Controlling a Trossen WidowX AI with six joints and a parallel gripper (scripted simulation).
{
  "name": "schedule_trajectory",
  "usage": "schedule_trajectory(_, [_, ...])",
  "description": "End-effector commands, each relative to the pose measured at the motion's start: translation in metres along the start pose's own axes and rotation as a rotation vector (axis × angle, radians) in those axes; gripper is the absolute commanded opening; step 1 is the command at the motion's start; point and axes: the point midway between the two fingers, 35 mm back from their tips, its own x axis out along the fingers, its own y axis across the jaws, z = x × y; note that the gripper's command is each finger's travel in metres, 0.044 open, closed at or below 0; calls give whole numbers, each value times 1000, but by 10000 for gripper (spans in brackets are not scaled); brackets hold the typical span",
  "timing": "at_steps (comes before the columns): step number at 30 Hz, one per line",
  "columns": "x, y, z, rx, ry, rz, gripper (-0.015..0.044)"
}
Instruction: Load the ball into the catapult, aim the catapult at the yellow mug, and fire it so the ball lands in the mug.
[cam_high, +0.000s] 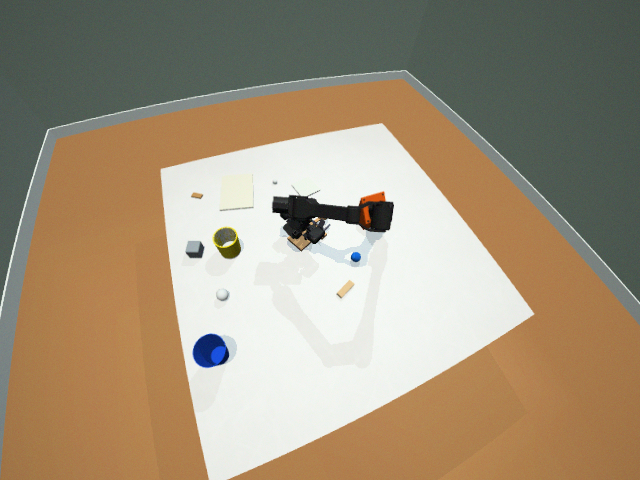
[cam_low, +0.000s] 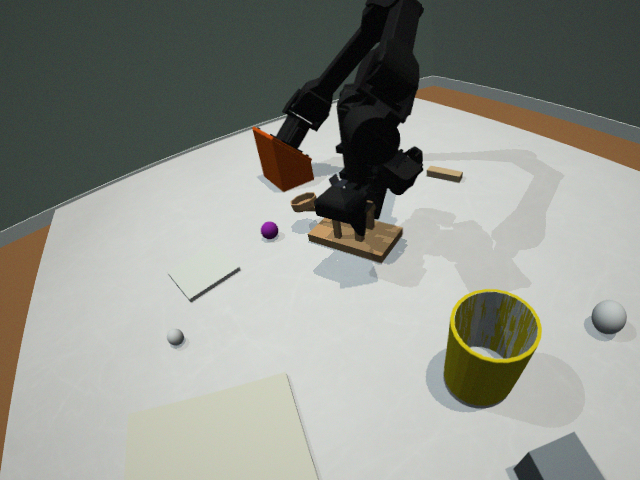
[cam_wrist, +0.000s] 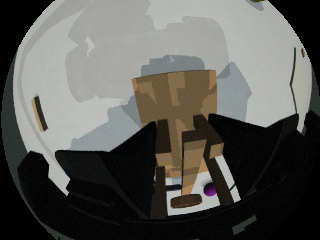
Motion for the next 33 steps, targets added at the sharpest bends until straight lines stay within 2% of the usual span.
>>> schedule_trajectory(1, [-11,-1,0,-1,1,-3,59])
schedule_trajectory(3, [-39,-1,0,0,2,-3,6])
schedule_trajectory(4, [-47,-1,0,1,2,-2,0])
schedule_trajectory(9, [-50,0,0,22,1,-2,0])
schedule_trajectory(24, [-47,-8,-2,505,1,-1,0])
schedule_trajectory(33, [-47,-14,-4,525,1,-2,0])
